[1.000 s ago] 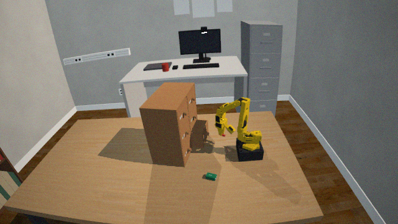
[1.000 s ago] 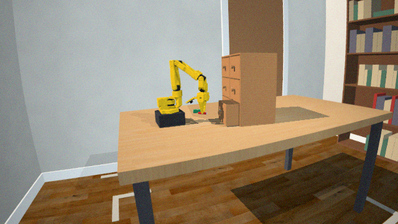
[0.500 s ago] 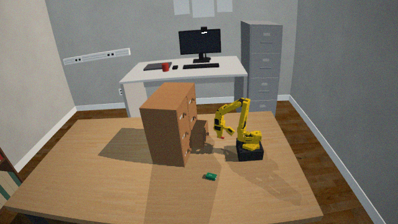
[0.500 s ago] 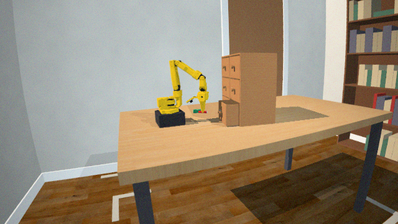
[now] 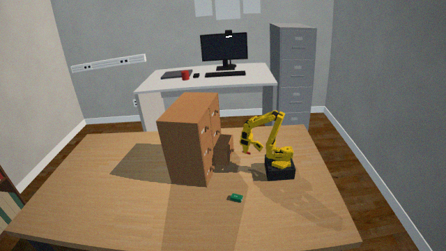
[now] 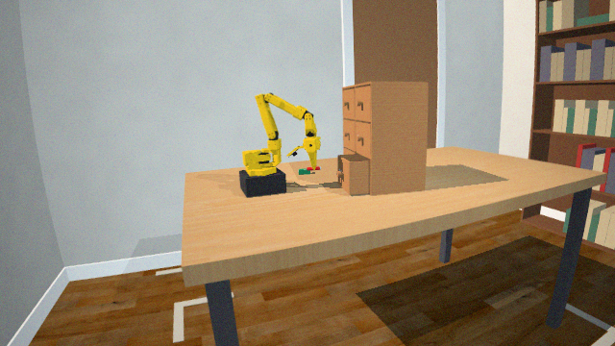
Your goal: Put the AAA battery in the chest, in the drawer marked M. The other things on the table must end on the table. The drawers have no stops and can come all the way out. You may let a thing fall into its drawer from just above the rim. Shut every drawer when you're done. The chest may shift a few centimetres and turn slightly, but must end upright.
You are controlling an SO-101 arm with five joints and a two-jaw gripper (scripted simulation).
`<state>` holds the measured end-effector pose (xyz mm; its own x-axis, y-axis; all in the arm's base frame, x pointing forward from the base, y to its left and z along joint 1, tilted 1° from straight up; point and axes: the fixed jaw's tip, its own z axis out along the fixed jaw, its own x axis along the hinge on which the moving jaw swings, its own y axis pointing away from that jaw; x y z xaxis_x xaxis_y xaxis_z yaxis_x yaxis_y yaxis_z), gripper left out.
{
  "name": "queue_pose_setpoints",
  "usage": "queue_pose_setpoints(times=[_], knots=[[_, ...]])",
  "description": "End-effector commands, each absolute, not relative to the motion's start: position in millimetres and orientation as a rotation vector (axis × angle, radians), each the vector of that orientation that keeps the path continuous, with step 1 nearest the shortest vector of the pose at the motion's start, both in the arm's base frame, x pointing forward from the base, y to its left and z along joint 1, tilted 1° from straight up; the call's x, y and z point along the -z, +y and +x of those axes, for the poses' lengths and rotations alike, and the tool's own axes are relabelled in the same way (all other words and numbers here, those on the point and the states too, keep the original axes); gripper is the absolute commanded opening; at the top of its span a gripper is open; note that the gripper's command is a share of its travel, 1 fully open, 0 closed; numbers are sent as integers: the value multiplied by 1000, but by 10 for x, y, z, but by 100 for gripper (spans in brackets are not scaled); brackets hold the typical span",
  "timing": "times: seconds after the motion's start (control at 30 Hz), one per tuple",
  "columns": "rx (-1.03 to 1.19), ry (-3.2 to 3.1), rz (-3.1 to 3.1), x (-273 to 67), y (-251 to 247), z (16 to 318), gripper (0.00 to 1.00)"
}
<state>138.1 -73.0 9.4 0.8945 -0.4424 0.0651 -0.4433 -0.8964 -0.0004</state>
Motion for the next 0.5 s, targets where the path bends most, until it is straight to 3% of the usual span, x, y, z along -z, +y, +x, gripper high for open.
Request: queue_pose_setpoints(times=[0.0,0.47], knots=[[-169,-687,3038,-169,-713,1377,0],[-317,-679,3008,-323,-714,1381,0]])
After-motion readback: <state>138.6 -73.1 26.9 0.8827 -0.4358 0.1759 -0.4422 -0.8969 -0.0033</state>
